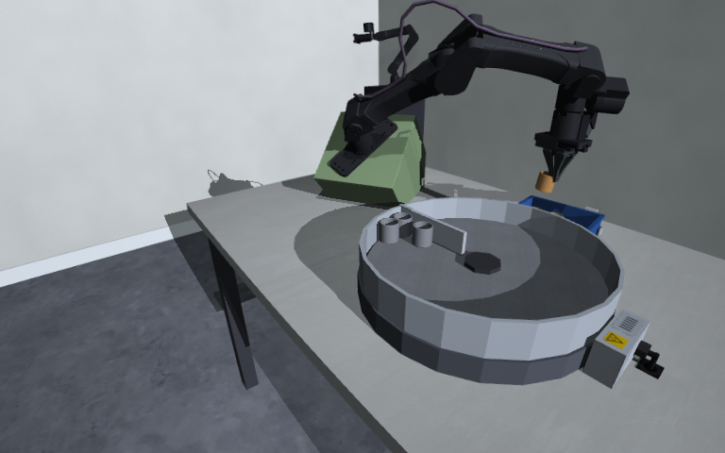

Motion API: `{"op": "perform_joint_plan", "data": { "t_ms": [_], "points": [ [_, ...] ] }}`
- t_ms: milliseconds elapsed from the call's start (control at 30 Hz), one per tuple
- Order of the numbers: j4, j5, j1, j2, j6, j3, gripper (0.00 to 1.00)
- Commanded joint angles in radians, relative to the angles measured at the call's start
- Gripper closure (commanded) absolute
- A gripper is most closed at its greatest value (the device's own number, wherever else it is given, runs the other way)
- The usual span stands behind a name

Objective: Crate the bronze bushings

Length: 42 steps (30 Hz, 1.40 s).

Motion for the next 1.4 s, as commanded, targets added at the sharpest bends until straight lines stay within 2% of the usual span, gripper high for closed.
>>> {"op": "perform_joint_plan", "data": {
  "t_ms": [0,1267,1367],
  "points": [
    [-0.031,-0.015,0.050,-0.034,-0.005,0.050,1.00],
    [-0.035,-0.015,0.050,-0.026,-0.005,0.056,1.00],
    [-0.038,-0.015,0.051,0.001,-0.004,0.063,1.00]
  ]
}}
